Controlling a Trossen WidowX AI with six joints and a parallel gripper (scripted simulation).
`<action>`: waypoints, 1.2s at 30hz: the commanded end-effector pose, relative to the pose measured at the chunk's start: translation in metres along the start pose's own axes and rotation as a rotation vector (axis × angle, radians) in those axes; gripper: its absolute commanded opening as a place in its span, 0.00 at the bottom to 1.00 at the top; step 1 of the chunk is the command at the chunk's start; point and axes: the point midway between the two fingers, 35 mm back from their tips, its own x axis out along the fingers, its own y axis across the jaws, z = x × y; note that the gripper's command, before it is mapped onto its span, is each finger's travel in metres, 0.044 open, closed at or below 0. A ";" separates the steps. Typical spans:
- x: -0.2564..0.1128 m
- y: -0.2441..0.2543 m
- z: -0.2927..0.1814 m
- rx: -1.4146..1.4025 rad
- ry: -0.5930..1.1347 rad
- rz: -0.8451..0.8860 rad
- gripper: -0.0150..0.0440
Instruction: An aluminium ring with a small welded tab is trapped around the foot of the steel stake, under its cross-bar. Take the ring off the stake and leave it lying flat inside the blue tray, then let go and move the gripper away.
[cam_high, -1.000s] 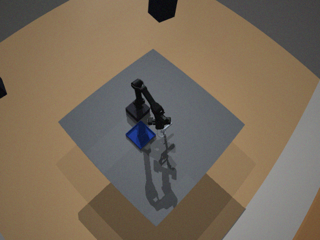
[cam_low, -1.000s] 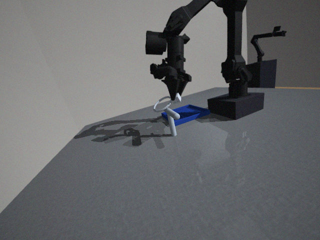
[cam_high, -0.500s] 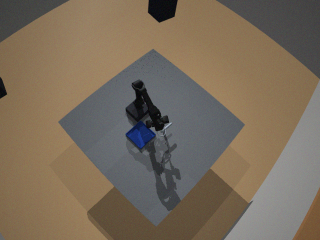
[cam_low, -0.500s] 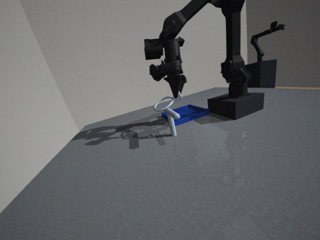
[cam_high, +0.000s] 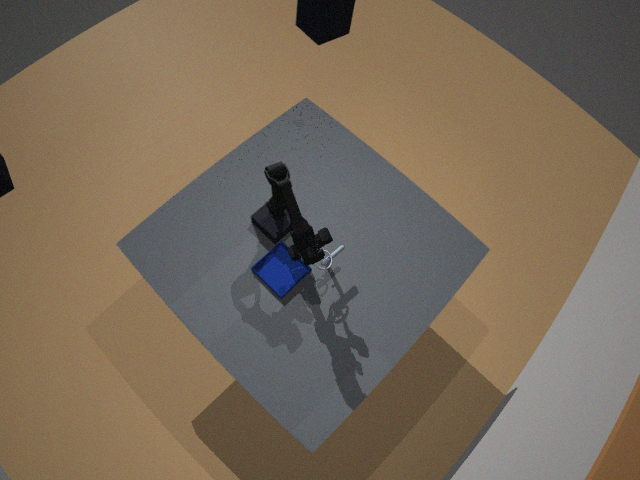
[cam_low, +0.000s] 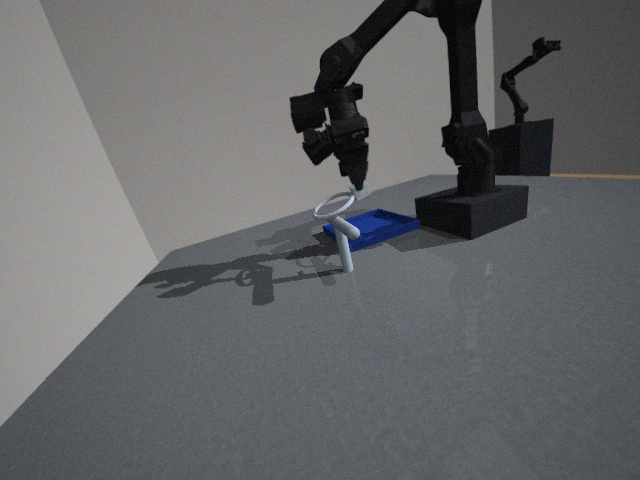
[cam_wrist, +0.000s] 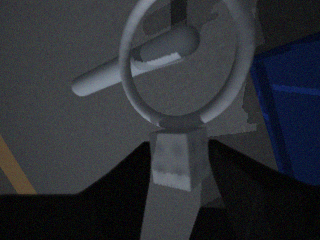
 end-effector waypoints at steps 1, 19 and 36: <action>-0.007 -0.001 0.002 -0.069 -0.002 0.060 0.25; -0.028 -0.006 0.006 -0.273 -0.052 0.243 0.25; -0.022 -0.117 0.000 -0.201 -0.050 0.171 0.25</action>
